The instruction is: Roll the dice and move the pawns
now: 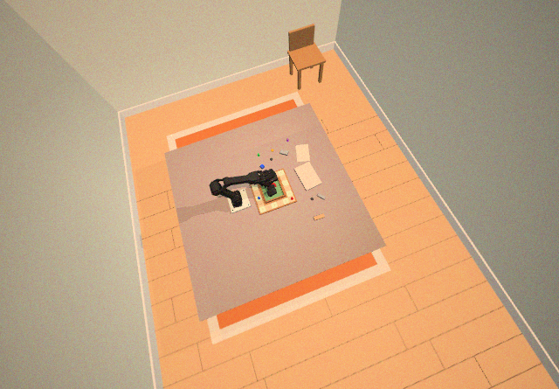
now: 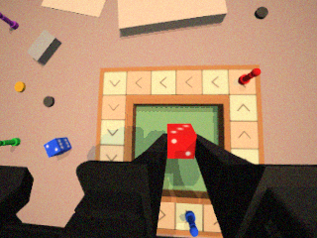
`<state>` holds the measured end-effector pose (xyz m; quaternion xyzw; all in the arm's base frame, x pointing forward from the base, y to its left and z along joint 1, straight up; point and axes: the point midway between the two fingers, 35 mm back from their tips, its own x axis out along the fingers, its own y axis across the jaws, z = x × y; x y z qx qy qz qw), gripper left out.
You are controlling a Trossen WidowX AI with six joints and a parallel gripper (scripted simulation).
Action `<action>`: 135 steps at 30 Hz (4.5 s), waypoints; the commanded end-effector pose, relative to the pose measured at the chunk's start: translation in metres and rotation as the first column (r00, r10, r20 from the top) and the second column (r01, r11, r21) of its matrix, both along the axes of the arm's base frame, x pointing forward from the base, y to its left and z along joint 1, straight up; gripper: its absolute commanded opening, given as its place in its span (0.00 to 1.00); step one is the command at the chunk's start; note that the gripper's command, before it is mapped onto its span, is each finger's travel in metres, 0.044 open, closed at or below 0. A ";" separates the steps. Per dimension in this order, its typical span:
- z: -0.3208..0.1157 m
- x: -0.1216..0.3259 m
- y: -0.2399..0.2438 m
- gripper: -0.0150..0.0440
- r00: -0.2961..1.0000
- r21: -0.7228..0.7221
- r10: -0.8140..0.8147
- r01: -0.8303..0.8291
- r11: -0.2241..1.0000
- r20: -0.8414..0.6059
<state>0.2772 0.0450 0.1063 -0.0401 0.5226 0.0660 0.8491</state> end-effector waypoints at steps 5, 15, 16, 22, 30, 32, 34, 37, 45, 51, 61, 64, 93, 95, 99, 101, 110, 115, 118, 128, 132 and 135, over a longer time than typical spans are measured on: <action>-0.002 0.000 0.000 0.25 0.959 0.044 -0.008 -0.005 0.999 0.283; 0.003 -0.003 -0.001 0.25 0.920 0.062 -0.015 -0.011 0.998 0.392; 0.006 -0.007 -0.002 0.25 0.920 0.062 -0.015 -0.011 0.998 0.392; 0.021 -0.032 -0.007 0.25 0.921 0.062 -0.014 -0.011 0.998 0.390; 0.021 -0.032 -0.007 0.25 0.921 0.062 -0.014 -0.011 0.998 0.390; 0.021 -0.030 -0.008 0.25 0.920 0.063 -0.020 -0.005 0.998 0.392; 0.021 -0.030 -0.008 0.25 0.920 0.063 -0.020 -0.005 0.998 0.392; 0.021 -0.030 -0.008 0.25 0.920 0.063 -0.020 -0.005 0.998 0.392; 0.021 -0.030 -0.008 0.48 0.920 0.063 -0.020 -0.005 0.998 0.392; 0.036 -0.029 -0.007 0.74 0.920 0.063 -0.018 -0.007 0.998 0.391; 0.057 -0.028 -0.007 1.00 0.948 0.051 -0.010 -0.006 0.999 0.317; 0.050 -0.023 -0.006 1.00 0.986 0.027 -0.004 0.000 1.000 0.165; -0.002 -0.017 0.152 0.72 0.862 -0.055 0.315 -0.365 0.929 -0.397; -0.007 -0.029 0.178 0.72 0.838 -0.056 0.365 -0.421 0.905 -0.405; -0.015 -0.050 0.211 0.72 0.801 -0.059 0.430 -0.496 0.867 -0.416; -0.015 -0.051 0.212 0.72 0.801 -0.059 0.431 -0.497 0.866 -0.416; -0.029 -0.046 0.212 0.72 0.801 -0.059 0.431 -0.497 0.866 -0.416; -0.039 -0.046 0.212 0.72 0.801 -0.059 0.431 -0.497 0.866 -0.416; -0.044 -0.046 0.212 0.72 0.801 -0.059 0.431 -0.497 0.866 -0.416; -0.054 -0.045 0.213 0.72 0.801 -0.059 0.431 -0.497 0.866 -0.416; -0.061 -0.045 0.213 0.72 0.801 -0.059 0.431 -0.497 0.866 -0.416; -0.065 -0.045 0.213 0.72 0.801 -0.059 0.431 -0.497 0.866 -0.416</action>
